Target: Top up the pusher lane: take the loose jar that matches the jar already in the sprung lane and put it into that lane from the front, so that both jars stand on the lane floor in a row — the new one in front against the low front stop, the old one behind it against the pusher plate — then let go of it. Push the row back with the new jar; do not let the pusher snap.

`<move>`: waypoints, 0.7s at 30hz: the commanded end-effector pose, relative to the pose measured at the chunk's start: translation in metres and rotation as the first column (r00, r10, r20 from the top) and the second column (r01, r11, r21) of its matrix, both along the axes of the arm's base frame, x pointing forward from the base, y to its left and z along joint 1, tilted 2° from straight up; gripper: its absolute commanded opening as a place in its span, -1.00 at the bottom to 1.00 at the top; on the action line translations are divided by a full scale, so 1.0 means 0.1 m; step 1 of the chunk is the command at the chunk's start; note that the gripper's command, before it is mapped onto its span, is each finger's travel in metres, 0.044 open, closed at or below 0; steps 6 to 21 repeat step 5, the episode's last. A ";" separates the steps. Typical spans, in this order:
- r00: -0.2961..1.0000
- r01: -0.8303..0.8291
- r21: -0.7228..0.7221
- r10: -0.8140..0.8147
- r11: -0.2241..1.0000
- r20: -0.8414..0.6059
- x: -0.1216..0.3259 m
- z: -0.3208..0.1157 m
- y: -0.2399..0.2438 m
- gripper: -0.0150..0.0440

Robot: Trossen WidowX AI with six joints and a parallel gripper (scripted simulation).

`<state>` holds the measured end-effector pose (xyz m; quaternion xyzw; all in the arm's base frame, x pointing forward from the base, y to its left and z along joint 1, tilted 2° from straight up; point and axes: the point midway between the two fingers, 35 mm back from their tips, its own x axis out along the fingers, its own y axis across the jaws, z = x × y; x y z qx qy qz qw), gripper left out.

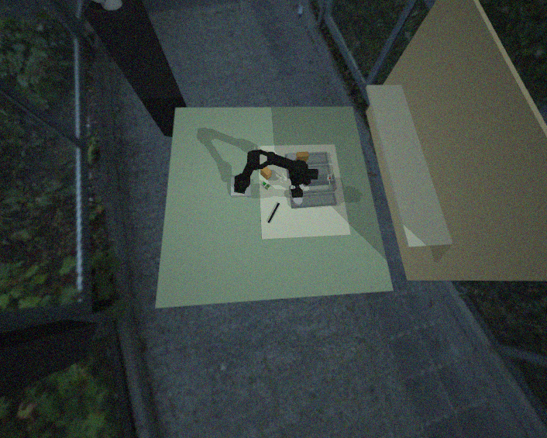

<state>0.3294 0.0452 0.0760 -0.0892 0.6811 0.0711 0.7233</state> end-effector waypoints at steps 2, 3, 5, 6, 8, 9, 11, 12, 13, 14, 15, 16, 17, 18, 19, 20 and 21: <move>1.000 0.001 0.001 -0.001 1.000 -0.001 -0.14 0.01 -0.04 0.49; 1.000 0.001 0.001 -0.001 1.000 -0.001 -0.18 0.01 -0.04 0.49; 1.000 0.001 0.001 -0.001 1.000 -0.002 -0.25 0.01 -0.06 0.49; 1.000 0.001 0.001 -0.001 1.000 -0.002 -0.25 0.01 -0.06 0.49; 1.000 0.001 0.001 -0.001 1.000 -0.002 -0.25 0.01 -0.06 0.49; 1.000 0.001 0.001 -0.001 1.000 -0.002 -0.25 0.01 -0.06 0.49; 1.000 0.001 0.001 -0.001 1.000 -0.002 -0.25 0.01 -0.06 0.49; 1.000 0.001 0.001 -0.001 1.000 -0.002 -0.25 0.01 -0.06 0.49; 1.000 0.001 0.001 -0.001 1.000 -0.002 -0.25 0.01 -0.06 0.49; 1.000 0.001 0.001 -0.001 1.000 -0.002 -0.25 0.01 -0.06 0.49; 1.000 0.001 0.001 -0.001 1.000 -0.002 -0.25 0.01 -0.06 0.49; 1.000 0.001 0.001 -0.001 1.000 -0.002 -0.25 0.01 -0.06 0.49; 1.000 0.001 0.001 -0.001 1.000 -0.002 -0.25 0.01 -0.06 0.49; 1.000 0.001 0.001 -0.001 1.000 -0.002 -0.25 0.01 -0.06 0.49; 1.000 0.001 0.001 -0.001 1.000 -0.002 -0.25 0.01 -0.06 0.49; 1.000 0.001 0.001 -0.001 1.000 -0.002 -0.25 0.01 -0.06 0.49; 1.000 0.001 0.001 -0.001 1.000 -0.002 -0.25 0.01 -0.06 0.49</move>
